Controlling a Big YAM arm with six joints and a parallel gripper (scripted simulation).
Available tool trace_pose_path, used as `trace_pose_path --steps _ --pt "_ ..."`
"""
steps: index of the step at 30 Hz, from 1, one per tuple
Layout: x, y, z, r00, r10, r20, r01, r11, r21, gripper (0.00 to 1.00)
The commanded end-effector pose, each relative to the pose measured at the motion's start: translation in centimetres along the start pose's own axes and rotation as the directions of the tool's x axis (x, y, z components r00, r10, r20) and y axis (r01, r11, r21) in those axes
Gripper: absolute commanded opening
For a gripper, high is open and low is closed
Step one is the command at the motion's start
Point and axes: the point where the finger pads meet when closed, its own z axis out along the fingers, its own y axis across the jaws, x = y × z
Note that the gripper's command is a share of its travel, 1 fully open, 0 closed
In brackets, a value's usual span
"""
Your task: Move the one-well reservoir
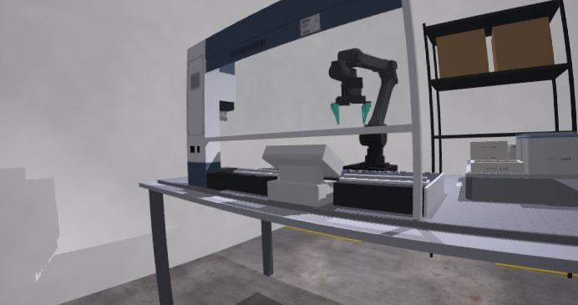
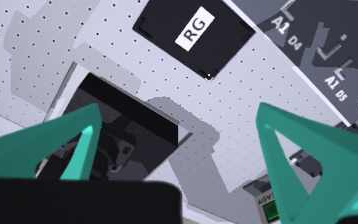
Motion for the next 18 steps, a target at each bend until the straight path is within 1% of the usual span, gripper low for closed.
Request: trace_pose_path --steps 1,4,7,8,11,12,13,17,18 --pt "-1.2 -0.4 -1.5 0.992 -0.118 0.038 0.116 0.993 0.036 1.00" --pt "-1.2 -0.4 -1.5 0.987 -0.157 0.037 0.156 0.987 0.037 1.00" --pt "-1.2 -0.4 -1.5 0.987 -0.157 0.037 0.156 0.987 0.037 1.00" --pt "-0.7 -0.1 0.3 0.984 -0.175 0.015 0.175 0.985 0.013 1.00" --pt "-0.7 -0.1 0.3 0.972 -0.234 0.015 0.233 0.972 0.015 1.00" --pt "-1.3 -0.5 -0.7 0.967 -0.254 0.029 0.253 0.967 0.036 1.00" --pt "-1.5 -0.6 -1.0 0.961 -0.274 0.033 0.273 0.961 0.043 1.00" --pt "-1.4 -0.5 -1.1 0.936 -0.350 0.028 0.349 0.936 0.043 1.00" --pt "-1.4 -0.5 -1.1 0.936 -0.350 0.028 0.349 0.936 0.043 1.00"
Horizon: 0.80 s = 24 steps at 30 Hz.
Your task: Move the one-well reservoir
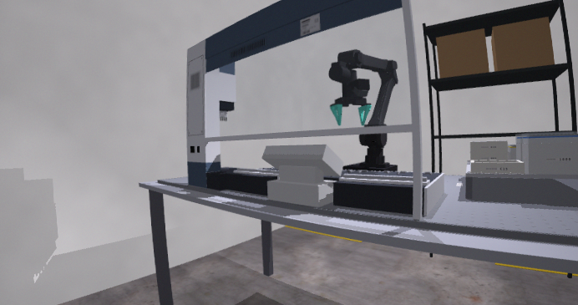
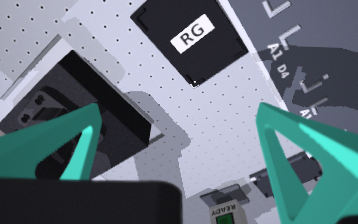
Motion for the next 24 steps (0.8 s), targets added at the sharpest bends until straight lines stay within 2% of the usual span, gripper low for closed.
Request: trace_pose_path --steps 1,8,16,18,24 --pt "-1.20 -0.86 -1.56 0.995 -0.098 0.028 0.097 0.994 0.042 1.00" --pt "-1.20 -0.85 -1.54 0.972 -0.236 0.022 0.235 0.971 0.045 1.00" --pt "-1.19 -0.83 -1.53 0.922 -0.388 0.014 0.387 0.921 0.047 1.00" --pt "-1.19 -0.83 -1.53 0.922 -0.388 0.014 0.387 0.921 0.047 1.00" --pt "-1.18 -0.82 -1.52 0.869 -0.495 0.008 0.494 0.868 0.048 1.00"
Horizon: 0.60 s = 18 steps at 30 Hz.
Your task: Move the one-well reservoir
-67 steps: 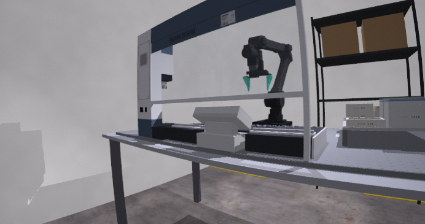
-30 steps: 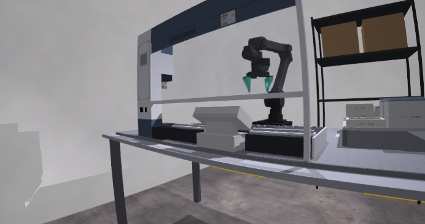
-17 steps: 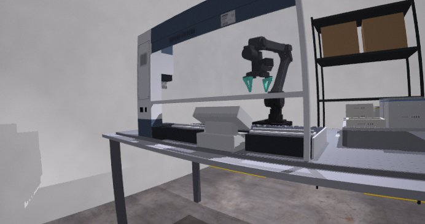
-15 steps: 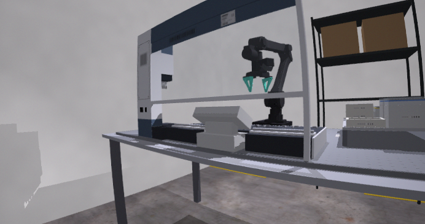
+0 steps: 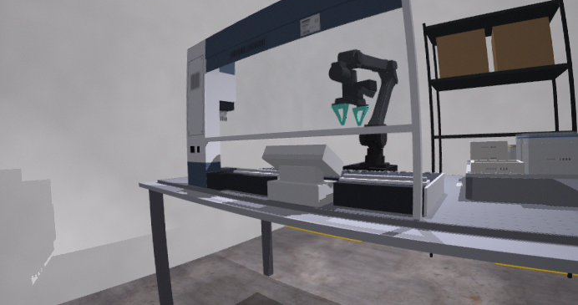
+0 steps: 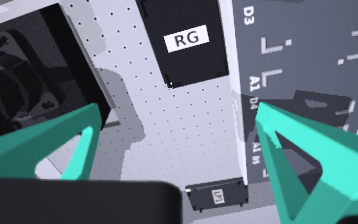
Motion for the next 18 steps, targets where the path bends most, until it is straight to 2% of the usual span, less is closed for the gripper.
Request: trace_pose_path --steps 1,9,13,18 --pt "-0.8 -1.2 -1.5 0.991 -0.131 0.007 0.130 0.990 0.047 1.00" --pt "-0.8 -1.2 -1.5 0.958 -0.287 0.000 0.286 0.957 0.047 1.00" --pt "-0.8 -1.2 -1.5 0.958 -0.287 0.000 0.286 0.957 0.047 1.00" --pt "-3.5 -1.2 -2.5 0.964 -0.267 0.006 0.266 0.961 0.080 1.00"
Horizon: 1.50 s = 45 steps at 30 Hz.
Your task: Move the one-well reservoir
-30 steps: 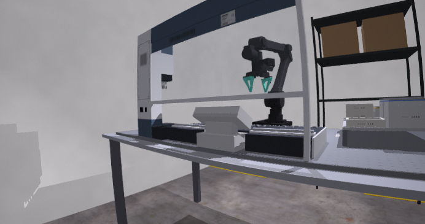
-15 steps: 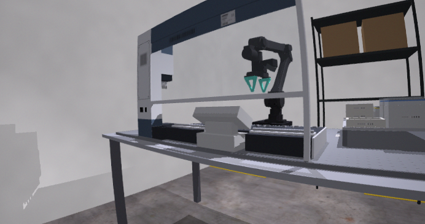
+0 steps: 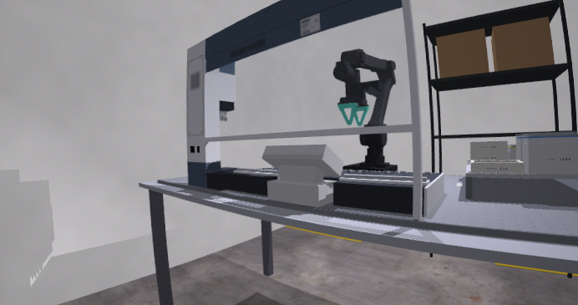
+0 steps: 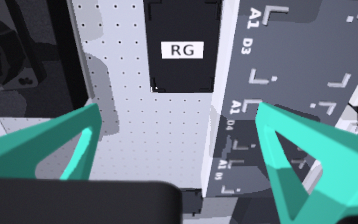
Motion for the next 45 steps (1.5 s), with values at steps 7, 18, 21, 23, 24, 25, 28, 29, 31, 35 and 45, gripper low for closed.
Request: trace_pose_path --steps 7,18,21,23,24,25,28,29,31,35,45 --pt "-5.5 -2.4 -2.4 1.000 -0.004 0.012 0.003 0.997 0.074 1.00" --pt "-10.4 -2.4 -2.4 1.000 -0.004 0.025 0.002 0.997 0.071 1.00" --pt "-12.0 -2.4 -2.4 1.000 -0.004 0.028 0.002 0.998 0.069 1.00" --pt "-13.1 -2.4 -2.4 1.000 -0.004 0.031 0.002 0.998 0.069 1.00" --pt "-13.6 -2.3 -2.4 0.999 -0.004 0.032 0.002 0.998 0.068 1.00" --pt "-14.2 -2.3 -2.4 0.999 -0.004 0.033 0.002 0.998 0.068 1.00" --pt "-14.7 -2.3 -2.4 0.999 -0.004 0.034 0.002 0.998 0.067 1.00" --pt "-15.2 -2.3 -2.4 0.999 -0.004 0.035 0.002 0.998 0.067 1.00" --pt "-16.3 -2.3 -2.4 0.999 -0.004 0.038 0.002 0.998 0.065 1.00" --pt "-18.4 -2.3 -2.4 0.999 -0.004 0.041 0.002 0.998 0.063 1.00" --pt "-22.6 -2.2 -2.4 0.999 -0.004 0.047 0.001 0.998 0.059 1.00"
